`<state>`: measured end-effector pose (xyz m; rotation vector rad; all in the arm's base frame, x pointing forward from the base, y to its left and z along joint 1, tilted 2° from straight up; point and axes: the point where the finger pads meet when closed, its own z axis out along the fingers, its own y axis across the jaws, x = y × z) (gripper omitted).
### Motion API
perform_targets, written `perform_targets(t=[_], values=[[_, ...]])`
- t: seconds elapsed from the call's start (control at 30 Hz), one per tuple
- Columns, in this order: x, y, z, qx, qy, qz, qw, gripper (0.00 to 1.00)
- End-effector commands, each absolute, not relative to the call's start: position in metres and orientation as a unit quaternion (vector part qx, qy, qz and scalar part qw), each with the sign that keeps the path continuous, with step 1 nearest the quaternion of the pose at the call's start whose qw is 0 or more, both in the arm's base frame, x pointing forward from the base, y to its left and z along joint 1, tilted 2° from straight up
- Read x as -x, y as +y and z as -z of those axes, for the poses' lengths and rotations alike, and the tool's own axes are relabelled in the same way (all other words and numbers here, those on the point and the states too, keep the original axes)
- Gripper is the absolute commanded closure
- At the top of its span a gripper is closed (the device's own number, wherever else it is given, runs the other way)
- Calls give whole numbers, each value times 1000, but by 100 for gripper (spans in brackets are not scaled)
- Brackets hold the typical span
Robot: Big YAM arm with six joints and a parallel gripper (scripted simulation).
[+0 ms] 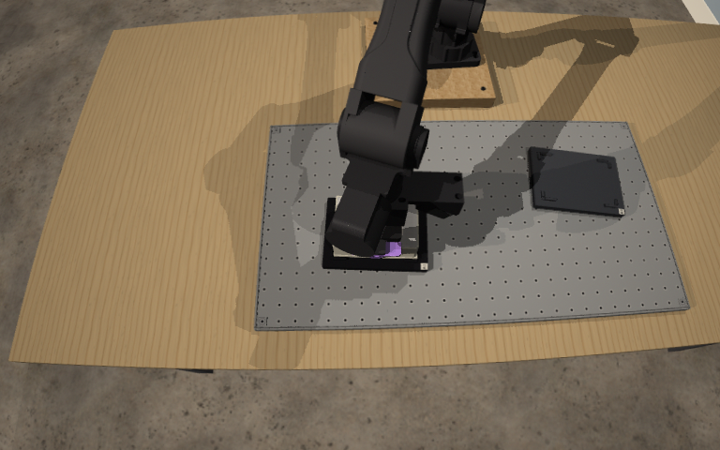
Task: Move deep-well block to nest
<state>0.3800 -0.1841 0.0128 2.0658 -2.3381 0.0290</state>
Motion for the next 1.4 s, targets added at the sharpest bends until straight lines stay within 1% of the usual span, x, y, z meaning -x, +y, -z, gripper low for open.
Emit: perform_targets(t=[0.0,0.73,0.87,1.1,1.23,1.37], values=[[-382,-187,-8,-664,-748,-11,7,100],[-382,-187,-8,-664,-748,-11,7,100],[-402,-196,-46,-663,-748,-41,-5,100],[-400,-194,-49,-663,-748,-31,-2,100],[-402,-194,-65,-663,-748,-41,-6,100],[-400,-192,-57,-663,-748,-29,-1,100]])
